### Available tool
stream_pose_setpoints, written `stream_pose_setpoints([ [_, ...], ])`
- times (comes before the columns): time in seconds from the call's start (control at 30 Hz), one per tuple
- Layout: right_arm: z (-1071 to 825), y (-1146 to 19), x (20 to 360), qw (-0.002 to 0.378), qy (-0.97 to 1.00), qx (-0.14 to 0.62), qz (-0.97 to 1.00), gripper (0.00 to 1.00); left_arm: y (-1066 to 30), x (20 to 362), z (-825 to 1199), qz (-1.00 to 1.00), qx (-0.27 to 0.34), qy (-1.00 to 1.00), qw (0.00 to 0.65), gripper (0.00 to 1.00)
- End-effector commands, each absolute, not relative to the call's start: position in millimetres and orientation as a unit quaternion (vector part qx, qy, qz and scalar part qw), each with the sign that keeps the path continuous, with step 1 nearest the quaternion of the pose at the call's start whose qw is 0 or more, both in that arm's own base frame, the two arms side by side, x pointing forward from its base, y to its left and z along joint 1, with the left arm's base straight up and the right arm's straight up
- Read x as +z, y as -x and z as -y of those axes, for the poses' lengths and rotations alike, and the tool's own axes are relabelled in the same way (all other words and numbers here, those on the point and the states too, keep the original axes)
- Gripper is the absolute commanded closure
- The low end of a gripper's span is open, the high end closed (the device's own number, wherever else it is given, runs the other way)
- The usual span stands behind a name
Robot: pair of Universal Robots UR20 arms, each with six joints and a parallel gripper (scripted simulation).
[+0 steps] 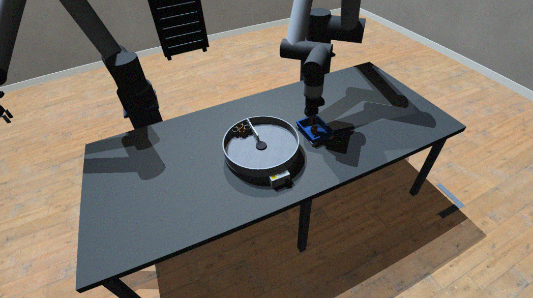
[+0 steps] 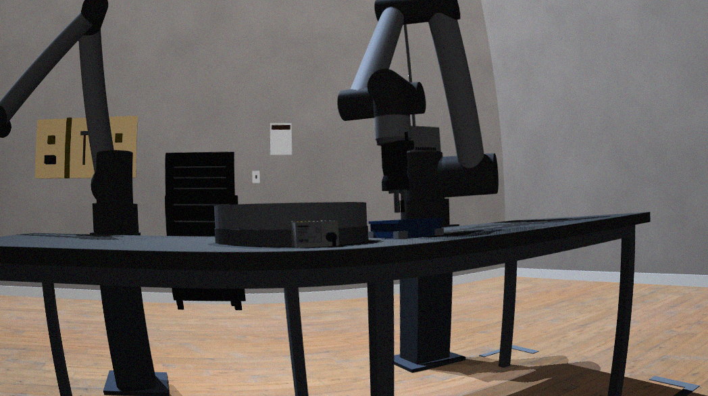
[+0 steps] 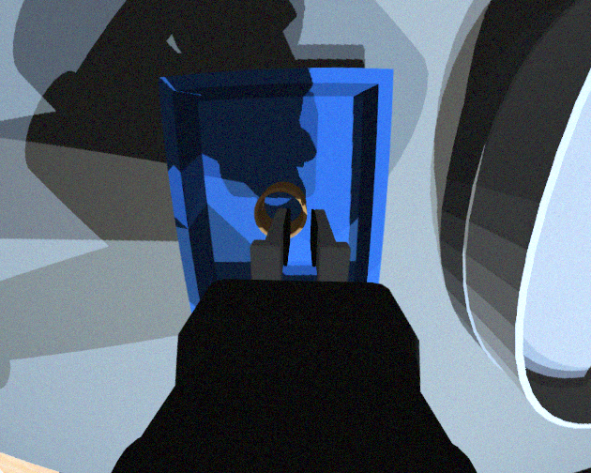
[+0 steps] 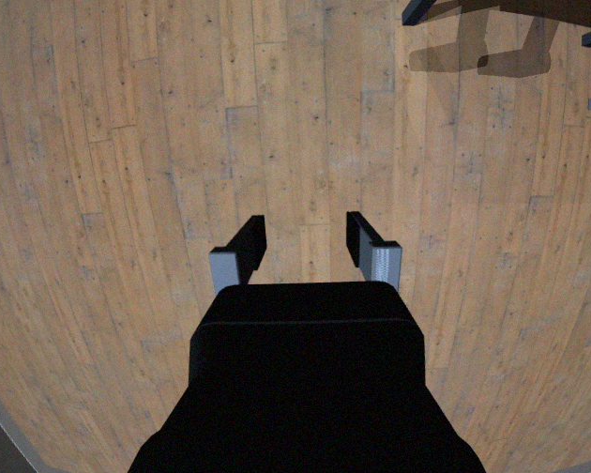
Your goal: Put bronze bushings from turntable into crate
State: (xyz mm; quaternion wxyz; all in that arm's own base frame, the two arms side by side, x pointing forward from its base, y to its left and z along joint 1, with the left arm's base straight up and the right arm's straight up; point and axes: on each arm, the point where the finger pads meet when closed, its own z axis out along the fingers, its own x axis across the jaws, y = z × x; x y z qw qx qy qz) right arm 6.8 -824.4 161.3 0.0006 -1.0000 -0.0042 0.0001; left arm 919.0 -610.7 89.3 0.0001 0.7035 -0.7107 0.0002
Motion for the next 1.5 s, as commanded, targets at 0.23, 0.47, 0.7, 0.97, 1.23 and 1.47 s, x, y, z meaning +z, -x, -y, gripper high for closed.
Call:
stream_pose_setpoints([
  [0.23, 825, -7, 162, 0.0, 1.0, 0.0, 0.004, 0.0, -919, 137, 611, 0.711, 0.001, -0.703, 0.0, 0.62],
  [0.47, 825, -7, 162, 0.0, 1.0, 0.0, 0.004, 0.0, -919, 148, 611, 0.711, 0.001, -0.703, 0.0, 0.62],
  [0.7, 825, -7, 162, 0.0, 1.0, 0.0, 0.004, 0.0, -919, 149, 611, 0.711, 0.001, -0.703, 0.0, 0.62],
  [0.97, 825, -7, 162, 0.0, 1.0, 0.0, 0.004, 0.0, -919, 149, 611, 0.711, 0.001, -0.703, 0.0, 0.62],
  [1.23, 825, -7, 162, 0.0, 1.0, 0.0, 0.004, 0.0, -919, 149, 611, 0.711, 0.001, -0.703, 0.0, 0.62],
  [1.47, 825, -7, 162, 0.0, 1.0, 0.0, 0.004, 0.0, -919, 149, 611, 0.711, 0.001, -0.703, 0.0, 0.62],
])
